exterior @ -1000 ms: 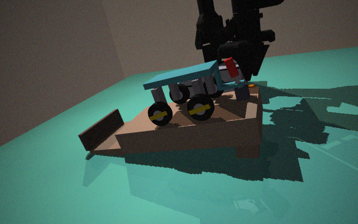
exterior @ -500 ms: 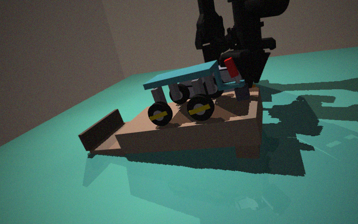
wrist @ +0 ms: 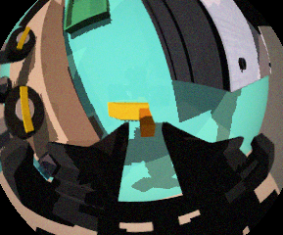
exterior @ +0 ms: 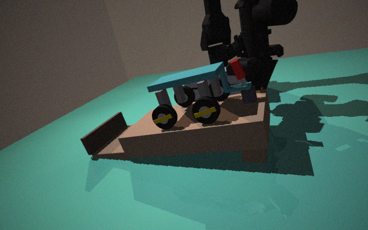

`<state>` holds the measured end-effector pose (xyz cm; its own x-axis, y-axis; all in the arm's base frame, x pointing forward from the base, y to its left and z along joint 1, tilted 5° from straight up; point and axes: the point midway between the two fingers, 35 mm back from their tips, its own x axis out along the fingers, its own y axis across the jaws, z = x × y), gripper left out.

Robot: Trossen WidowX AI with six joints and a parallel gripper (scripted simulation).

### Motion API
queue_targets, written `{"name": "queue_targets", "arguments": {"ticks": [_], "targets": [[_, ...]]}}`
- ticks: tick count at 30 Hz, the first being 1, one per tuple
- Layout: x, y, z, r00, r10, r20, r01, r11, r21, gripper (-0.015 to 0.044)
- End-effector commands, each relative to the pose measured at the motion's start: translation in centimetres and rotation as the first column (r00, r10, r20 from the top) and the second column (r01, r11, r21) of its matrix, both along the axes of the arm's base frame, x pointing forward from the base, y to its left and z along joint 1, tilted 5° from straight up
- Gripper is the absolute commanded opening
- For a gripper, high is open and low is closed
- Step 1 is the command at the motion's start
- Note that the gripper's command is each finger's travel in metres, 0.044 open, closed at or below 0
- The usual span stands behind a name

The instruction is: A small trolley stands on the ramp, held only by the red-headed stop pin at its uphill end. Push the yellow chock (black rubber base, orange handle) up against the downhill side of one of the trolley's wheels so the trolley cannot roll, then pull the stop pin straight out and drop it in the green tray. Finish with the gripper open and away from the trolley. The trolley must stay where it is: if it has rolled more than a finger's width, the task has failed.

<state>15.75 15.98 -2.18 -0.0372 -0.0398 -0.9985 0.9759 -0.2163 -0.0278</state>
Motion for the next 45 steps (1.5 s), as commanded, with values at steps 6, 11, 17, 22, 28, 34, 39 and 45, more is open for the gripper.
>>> {"name": "queue_targets", "arguments": {"ticks": [6,11,17,22,28,34,39,45], "targets": [[-0.1,-0.2,-1.4,1.000,0.006,-0.003,-0.006,1.000,-0.007,0.0190],[-0.2,-0.3,-2.2,1.000,0.006,-0.003,-0.006,1.000,-0.007,0.0190],[-0.1,-0.1,-2.2,1.000,0.001,-0.001,-0.001,1.000,0.000,0.0164],[-0.1,-0.1,-2.2,1.000,0.001,-0.001,-0.001,1.000,0.000,0.0052],[-0.1,-0.1,-2.1,1.000,0.001,-0.001,-0.001,1.000,-0.001,0.0000],[-0.3,-0.2,0.0,1.000,0.005,-0.003,-0.005,1.000,-0.006,0.0000],[-0.5,-0.4,1.4,1.000,0.006,-0.003,-0.006,1.000,-0.007,0.0000],[-0.6,-0.5,3.2,1.000,0.006,-0.003,-0.006,1.000,-0.007,0.0000]]}}
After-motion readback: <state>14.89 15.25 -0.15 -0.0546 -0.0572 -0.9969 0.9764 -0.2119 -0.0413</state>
